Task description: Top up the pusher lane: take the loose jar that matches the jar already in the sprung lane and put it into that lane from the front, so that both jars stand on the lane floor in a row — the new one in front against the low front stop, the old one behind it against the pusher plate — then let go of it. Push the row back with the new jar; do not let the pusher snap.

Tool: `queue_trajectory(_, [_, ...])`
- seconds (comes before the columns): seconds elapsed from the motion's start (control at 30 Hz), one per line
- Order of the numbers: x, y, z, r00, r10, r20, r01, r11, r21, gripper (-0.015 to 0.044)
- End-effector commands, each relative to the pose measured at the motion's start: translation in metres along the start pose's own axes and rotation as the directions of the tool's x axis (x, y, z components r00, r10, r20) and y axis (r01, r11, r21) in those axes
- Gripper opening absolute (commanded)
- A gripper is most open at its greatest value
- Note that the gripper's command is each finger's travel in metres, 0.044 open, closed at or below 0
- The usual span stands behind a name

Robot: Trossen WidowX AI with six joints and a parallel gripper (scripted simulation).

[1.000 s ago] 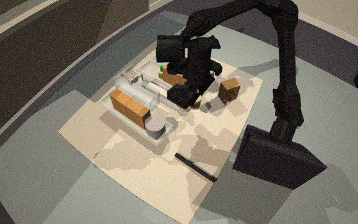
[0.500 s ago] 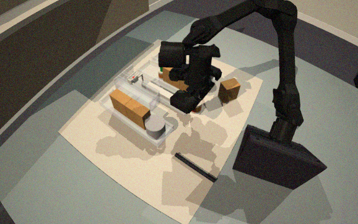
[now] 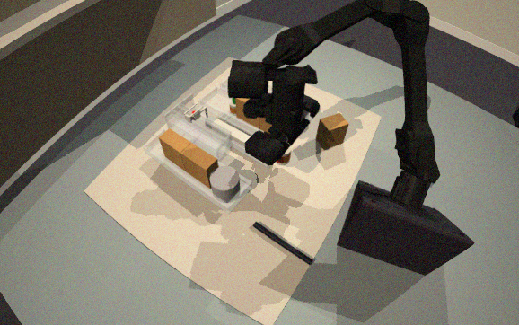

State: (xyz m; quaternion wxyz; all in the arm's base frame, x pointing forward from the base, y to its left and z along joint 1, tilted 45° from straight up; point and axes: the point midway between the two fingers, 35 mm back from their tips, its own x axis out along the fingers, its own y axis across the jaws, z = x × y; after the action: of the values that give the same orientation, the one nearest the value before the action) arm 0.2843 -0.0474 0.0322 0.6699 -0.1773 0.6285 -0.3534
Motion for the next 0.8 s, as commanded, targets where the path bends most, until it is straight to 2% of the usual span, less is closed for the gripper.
queue_trajectory(0.0, [-0.0006, -0.0005, 0.0034, 1.000, -0.003, 0.007, 0.003, 1.000, 0.000, 0.0000])
queue_trajectory(0.77, [-0.0003, -0.0005, 0.0127, 1.000, -0.003, 0.007, 0.003, 1.000, 0.001, 0.0000])
